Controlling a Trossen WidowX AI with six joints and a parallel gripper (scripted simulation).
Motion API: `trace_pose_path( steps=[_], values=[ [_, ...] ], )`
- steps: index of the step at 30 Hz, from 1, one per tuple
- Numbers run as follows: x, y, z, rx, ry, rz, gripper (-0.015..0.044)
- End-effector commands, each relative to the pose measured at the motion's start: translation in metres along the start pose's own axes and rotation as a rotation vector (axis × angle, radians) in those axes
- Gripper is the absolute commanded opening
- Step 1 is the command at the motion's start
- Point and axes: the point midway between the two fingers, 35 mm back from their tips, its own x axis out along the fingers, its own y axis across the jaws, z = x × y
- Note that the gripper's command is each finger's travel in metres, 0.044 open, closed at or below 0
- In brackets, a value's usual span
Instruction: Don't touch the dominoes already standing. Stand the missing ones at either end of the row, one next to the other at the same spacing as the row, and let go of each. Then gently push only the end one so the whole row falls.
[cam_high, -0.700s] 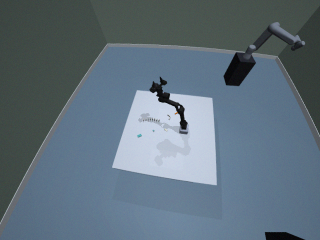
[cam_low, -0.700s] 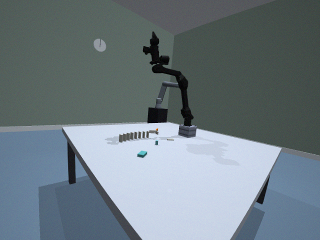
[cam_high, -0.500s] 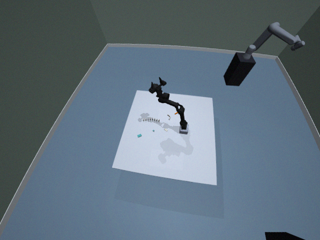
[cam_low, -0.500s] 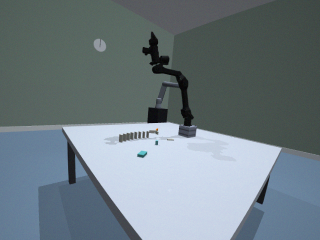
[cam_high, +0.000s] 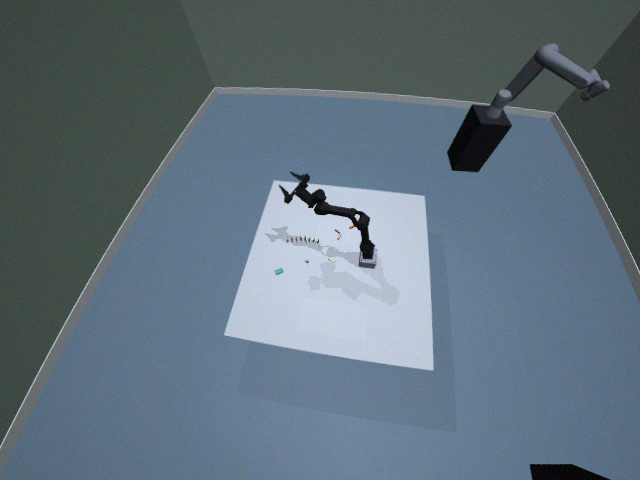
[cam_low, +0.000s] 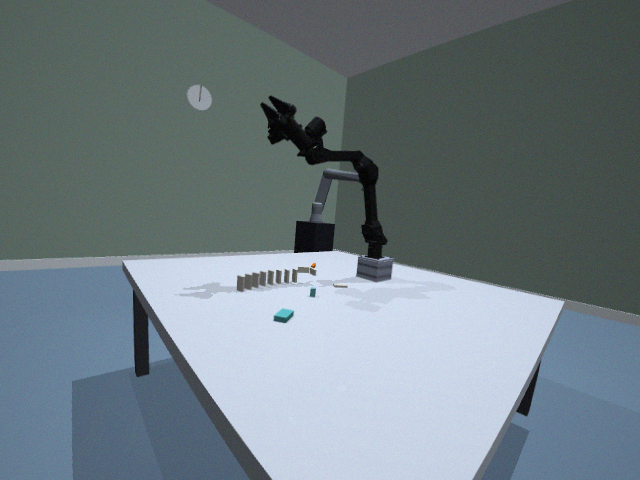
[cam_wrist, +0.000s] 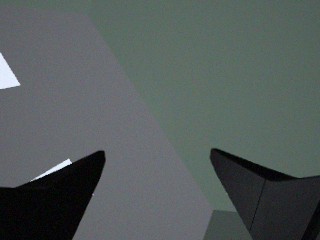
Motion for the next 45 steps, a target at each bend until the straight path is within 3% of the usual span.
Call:
trace_pose_path(
  steps=[1,9,18,27,36,45],
  values=[
    [-0.024,-0.069,0.031,-0.184,-0.129,-0.257,0.044],
    [-0.098,-0.167,0.072,-0.475,-0.221,-0.715,0.044],
    [-0.22,-0.238,0.102,-0.763,-0.152,-1.263,0.044],
    [-0.362,-0.254,0.11,-0.97,0.104,-1.815,0.044],
    [-0.498,-0.214,0.109,-1.007,0.54,-2.344,0.044],
    [-0.51,-0.211,0.104,-0.996,0.594,-2.393,0.044]
  ],
)
